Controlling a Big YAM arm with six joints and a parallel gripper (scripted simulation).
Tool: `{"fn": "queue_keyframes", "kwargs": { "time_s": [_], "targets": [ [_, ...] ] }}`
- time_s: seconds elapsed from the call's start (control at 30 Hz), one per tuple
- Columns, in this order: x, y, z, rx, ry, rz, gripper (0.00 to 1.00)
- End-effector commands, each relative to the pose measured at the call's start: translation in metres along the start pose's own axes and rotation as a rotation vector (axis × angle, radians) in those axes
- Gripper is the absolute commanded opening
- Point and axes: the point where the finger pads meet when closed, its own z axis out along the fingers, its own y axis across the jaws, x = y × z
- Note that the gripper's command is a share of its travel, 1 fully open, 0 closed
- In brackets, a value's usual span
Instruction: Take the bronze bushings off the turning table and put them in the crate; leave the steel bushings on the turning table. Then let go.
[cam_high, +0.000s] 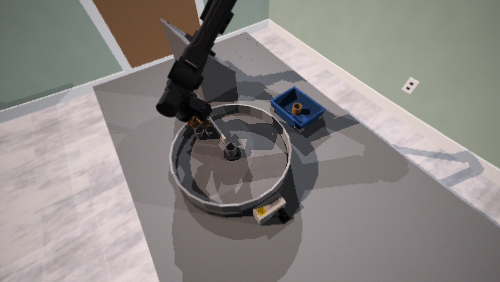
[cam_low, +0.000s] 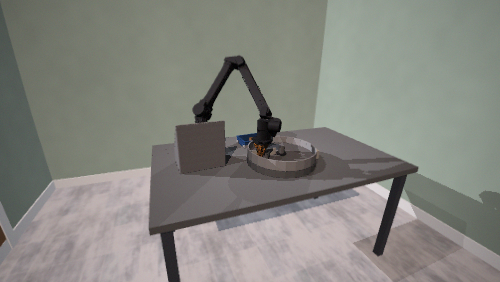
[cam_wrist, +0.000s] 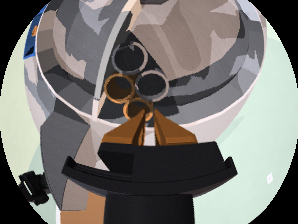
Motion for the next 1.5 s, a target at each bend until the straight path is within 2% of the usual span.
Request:
{"fn": "queue_keyframes", "kwargs": {
  "time_s": [0.0, 0.27, 0.3, 0.37, 0.43, 0.53, 1.47],
  "targets": [
    [-0.01, -0.015, -0.013, 0.033, -0.035, 0.002, 0.11],
    [-0.001, -0.002, 0.012, 0.001, -0.004, 0.003, 0.11],
    [-0.003, -0.003, 0.012, 0.005, -0.005, 0.0, 0.11],
    [-0.015, -0.012, -0.001, 0.039, -0.028, -0.019, 0.11],
    [-0.013, -0.017, -0.007, 0.049, -0.045, -0.007, 0.11],
    [-0.009, -0.014, 0.001, 0.029, -0.031, 0.003, 0.11],
    [-0.009, -0.014, 0.001, 0.029, -0.031, -0.001, 0.11]
  ]
}}
